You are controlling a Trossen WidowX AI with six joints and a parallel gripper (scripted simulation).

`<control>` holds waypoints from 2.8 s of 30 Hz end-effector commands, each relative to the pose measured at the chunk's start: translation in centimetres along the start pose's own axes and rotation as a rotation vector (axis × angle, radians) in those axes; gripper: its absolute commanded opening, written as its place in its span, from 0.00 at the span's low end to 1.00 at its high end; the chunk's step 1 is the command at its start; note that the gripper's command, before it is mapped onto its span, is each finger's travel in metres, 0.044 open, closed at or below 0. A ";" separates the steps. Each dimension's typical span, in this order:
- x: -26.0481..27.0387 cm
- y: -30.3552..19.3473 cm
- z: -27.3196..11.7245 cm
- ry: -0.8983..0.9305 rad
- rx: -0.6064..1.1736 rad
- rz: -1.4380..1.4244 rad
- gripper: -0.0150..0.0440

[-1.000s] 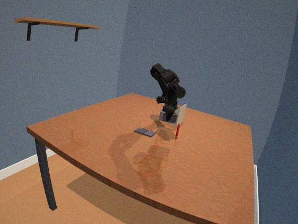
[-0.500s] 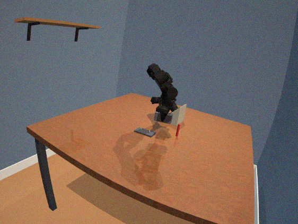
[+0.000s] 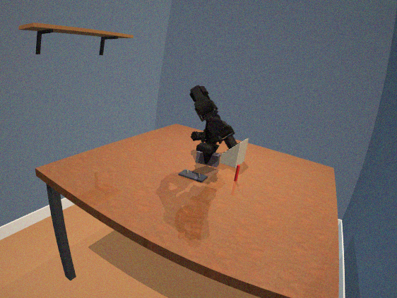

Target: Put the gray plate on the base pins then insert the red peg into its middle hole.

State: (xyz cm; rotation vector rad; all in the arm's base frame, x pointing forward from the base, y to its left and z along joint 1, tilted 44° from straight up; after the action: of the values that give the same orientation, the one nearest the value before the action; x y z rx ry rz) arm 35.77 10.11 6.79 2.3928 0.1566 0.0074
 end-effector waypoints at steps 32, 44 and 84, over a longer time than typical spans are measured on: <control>-2.6 6.8 4.0 0.000 -0.025 0.100 0.25; -2.6 6.8 3.9 0.000 -0.025 0.100 0.25; -2.5 7.0 7.5 0.001 -0.021 0.104 0.34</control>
State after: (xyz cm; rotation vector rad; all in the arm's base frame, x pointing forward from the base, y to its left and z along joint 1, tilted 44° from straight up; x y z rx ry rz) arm 34.42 -0.39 6.07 2.3772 0.0338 0.0553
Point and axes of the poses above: the point midway between the two fingers, 35 mm back from their tips, its own z axis out along the fingers, its own x axis across the jaws, y = z × x, the point moved 5 cm from there along -z, back along the fingers, and after that the axes turned 5 degrees about z, right-handed, at the moved point
